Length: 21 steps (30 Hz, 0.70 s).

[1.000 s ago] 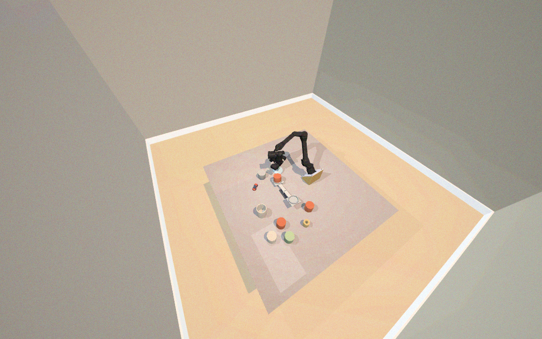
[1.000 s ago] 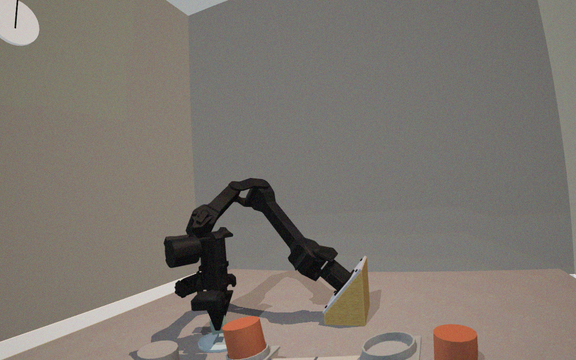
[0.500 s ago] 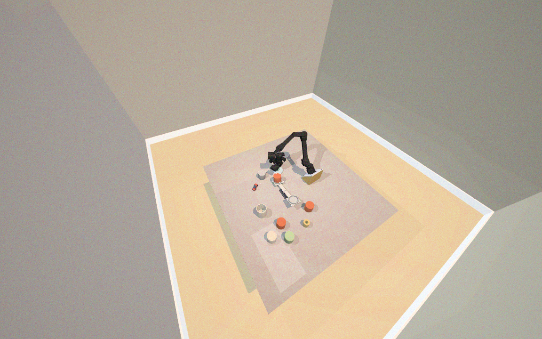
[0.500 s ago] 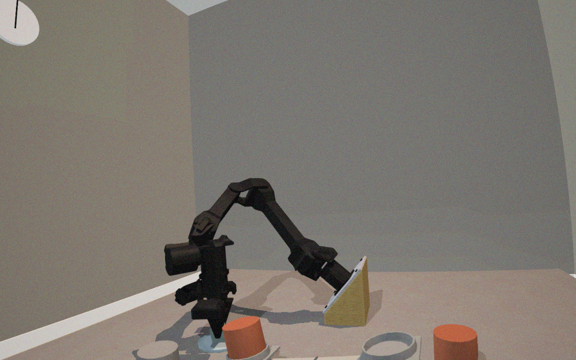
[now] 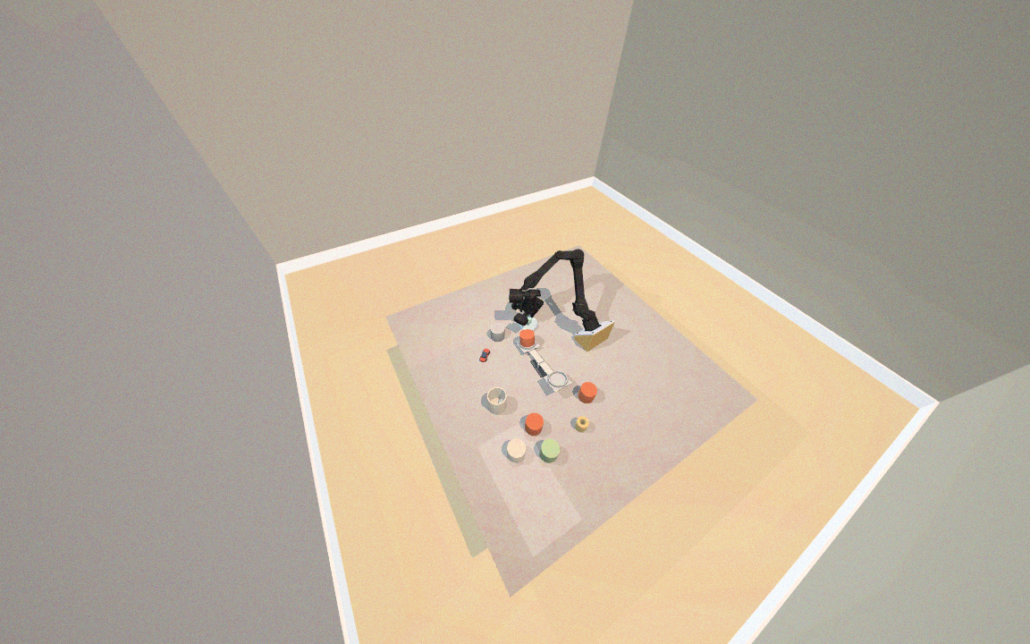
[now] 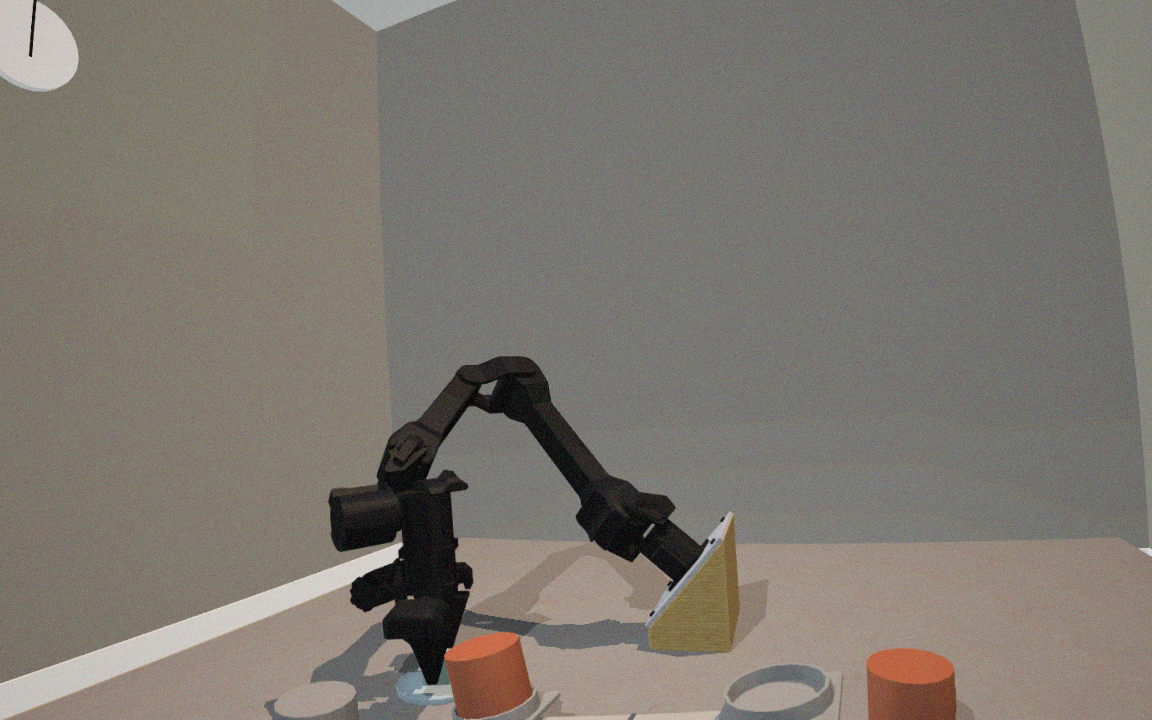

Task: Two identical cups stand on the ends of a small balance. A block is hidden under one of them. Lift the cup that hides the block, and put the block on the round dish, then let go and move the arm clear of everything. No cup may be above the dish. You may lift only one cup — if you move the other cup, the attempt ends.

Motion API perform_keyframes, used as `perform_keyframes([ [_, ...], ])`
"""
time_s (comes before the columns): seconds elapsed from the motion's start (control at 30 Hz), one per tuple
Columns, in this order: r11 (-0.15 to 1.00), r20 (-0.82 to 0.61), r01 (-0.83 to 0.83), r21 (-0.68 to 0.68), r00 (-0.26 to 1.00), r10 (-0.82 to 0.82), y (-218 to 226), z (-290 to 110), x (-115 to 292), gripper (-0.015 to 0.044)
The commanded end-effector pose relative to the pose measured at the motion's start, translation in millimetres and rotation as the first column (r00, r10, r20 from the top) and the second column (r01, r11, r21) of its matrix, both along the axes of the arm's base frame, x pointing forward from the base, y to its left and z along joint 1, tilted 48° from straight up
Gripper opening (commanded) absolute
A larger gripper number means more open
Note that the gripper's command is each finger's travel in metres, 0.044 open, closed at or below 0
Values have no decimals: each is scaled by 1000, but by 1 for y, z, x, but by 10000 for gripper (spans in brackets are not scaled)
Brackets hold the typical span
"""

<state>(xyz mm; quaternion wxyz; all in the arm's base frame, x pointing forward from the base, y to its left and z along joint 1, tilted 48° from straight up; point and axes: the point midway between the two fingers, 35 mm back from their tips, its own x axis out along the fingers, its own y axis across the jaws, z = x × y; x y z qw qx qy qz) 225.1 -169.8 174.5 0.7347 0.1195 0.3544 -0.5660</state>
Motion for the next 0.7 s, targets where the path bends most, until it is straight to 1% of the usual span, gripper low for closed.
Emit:
perform_keyframes([
  [0.0, 1000, 1, 2, 0, 1000, -2, 2, 2, 0, 420],
  [0.03, 1000, 1, 2, 4, 1000, -2, 8, 6, 0, 440],
  [0.13, 1000, -3, 0, 9, 1000, 0, 37, 30, -4, 440],
  [0.3, 1000, -3, -1, 9, 1000, 1, 45, 37, -6, 440],
  [0.47, 1000, -4, -9, 16, 1000, 9, 76, 62, -9, 440],
  [0.67, 1000, -4, -10, 16, 1000, 10, 77, 64, -9, 440],
])
